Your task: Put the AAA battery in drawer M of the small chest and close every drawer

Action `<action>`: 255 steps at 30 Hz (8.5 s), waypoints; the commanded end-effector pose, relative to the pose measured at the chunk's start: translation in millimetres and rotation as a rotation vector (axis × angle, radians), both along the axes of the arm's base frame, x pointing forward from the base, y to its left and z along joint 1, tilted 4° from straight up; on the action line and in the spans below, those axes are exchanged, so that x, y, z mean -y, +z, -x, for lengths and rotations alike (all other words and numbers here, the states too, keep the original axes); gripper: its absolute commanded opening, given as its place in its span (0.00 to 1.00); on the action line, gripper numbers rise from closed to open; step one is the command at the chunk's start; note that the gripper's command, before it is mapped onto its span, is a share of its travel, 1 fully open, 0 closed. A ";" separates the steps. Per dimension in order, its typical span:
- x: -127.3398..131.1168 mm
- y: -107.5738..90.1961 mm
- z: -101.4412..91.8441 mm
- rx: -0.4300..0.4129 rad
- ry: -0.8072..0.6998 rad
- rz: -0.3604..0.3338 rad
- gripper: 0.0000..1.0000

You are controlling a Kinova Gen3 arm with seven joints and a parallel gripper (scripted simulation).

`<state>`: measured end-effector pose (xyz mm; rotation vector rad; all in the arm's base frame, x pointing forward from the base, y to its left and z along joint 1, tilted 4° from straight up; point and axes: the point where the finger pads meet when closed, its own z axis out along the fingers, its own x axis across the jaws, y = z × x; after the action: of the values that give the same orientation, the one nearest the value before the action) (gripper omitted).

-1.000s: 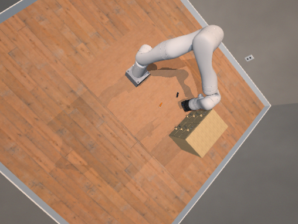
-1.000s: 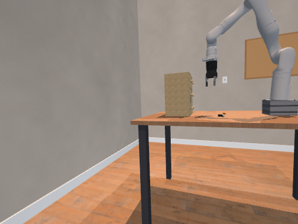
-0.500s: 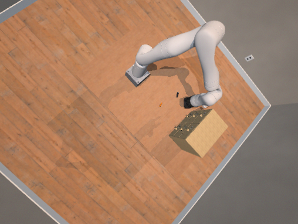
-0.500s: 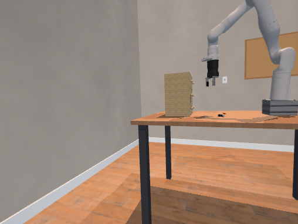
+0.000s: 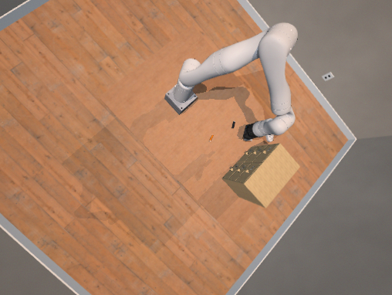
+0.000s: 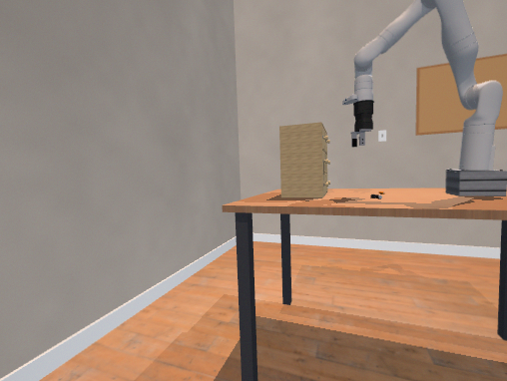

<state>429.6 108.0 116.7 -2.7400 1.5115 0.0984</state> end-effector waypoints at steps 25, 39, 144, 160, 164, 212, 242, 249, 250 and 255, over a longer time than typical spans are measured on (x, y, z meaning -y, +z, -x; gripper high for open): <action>-24.2 0.0 1.4 -0.013 -0.353 0.020 1.00; -29.3 -0.1 1.4 -0.017 -0.456 0.025 1.00; -33.4 -17.0 -9.1 0.145 -0.514 -0.025 1.00; -34.0 -25.7 -14.6 0.230 -0.517 -0.052 1.00; -34.3 -28.4 -16.3 0.256 -0.518 -0.061 1.00; -35.1 -53.6 -31.6 0.497 -0.522 -0.134 1.00; -36.8 -69.7 -42.4 0.661 -0.522 -0.188 1.00; -37.3 -74.0 -45.0 0.703 -0.522 -0.203 1.00; -37.2 -74.6 -45.5 0.709 -0.522 -0.204 1.00; -37.4 -77.6 -47.4 0.738 -0.521 -0.213 1.00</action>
<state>480.8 146.9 48.0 -1.7941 1.7365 -0.6295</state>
